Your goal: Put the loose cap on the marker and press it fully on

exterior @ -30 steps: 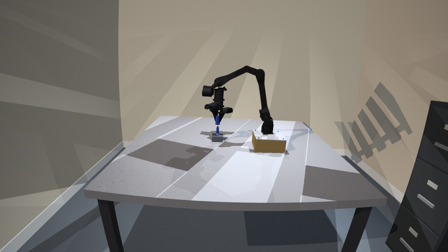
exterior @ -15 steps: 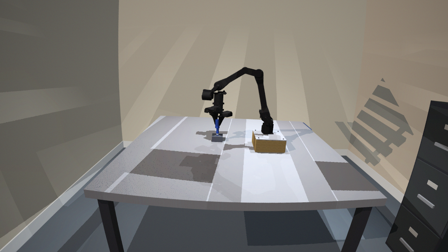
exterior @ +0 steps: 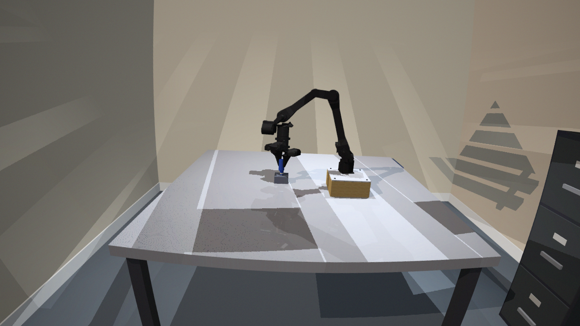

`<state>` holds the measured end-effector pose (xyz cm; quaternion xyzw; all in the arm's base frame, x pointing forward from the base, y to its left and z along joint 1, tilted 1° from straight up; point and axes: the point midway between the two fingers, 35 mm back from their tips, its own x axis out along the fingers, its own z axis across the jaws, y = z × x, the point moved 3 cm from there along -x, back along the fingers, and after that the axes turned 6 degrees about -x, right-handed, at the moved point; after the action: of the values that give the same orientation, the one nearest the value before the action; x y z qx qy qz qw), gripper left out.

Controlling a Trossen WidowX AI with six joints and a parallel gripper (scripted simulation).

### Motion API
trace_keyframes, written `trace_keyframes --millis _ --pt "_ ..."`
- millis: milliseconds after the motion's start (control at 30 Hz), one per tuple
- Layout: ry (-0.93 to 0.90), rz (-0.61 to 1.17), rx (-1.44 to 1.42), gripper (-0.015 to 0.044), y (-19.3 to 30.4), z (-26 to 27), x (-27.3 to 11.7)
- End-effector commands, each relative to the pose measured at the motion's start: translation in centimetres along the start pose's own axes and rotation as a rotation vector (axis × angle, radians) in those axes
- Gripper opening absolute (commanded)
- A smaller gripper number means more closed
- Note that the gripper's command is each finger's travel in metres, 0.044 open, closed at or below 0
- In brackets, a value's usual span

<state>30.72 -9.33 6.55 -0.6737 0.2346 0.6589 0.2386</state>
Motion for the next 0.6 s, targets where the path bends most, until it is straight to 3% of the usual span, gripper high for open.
trace_keyframes --millis 0,233,567 --pt "-0.005 0.002 -0.004 0.0 0.04 0.13 0.61" --pt "-0.005 0.002 -0.004 0.0 0.04 0.12 0.63" --pt "-0.006 0.002 0.0 0.0263 0.05 0.13 0.57"
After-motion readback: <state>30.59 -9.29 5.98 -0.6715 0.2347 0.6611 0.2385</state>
